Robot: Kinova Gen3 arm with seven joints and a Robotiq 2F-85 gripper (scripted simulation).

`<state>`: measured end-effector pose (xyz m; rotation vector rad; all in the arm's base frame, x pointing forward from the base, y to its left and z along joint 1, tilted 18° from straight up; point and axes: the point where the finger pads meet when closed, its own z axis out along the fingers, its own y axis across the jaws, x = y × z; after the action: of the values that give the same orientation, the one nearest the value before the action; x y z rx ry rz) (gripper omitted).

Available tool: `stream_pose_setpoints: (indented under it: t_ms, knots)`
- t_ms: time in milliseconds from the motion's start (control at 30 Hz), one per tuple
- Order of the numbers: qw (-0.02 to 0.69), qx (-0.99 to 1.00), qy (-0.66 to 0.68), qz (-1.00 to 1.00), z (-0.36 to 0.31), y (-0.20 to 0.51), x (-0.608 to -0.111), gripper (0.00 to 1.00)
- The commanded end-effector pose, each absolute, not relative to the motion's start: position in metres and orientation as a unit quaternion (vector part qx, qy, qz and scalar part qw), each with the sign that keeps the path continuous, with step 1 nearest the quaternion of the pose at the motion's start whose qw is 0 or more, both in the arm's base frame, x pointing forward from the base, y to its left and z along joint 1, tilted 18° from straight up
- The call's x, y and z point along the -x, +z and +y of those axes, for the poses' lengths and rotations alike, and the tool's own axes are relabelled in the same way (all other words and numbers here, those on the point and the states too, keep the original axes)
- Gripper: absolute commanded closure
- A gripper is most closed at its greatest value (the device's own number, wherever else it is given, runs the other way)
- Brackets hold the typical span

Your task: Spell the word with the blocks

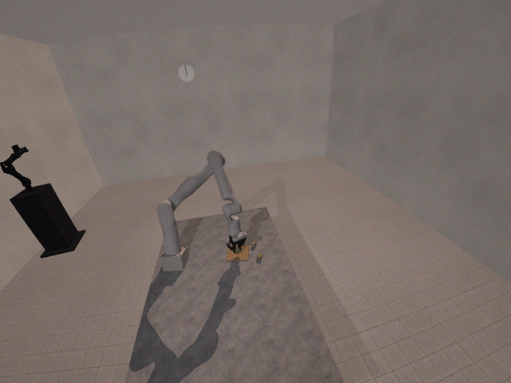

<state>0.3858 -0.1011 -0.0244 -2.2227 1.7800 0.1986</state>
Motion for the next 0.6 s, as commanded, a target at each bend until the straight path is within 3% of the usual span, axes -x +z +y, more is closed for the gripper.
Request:
stream_pose_setpoints:
  t_ms: [0,567]
  knots:
    - [0.147,0.772,0.058,0.616,-0.108,-0.001,-0.392,0.79]
    - [0.147,0.772,0.058,0.616,-0.125,0.051,-0.387,0.79]
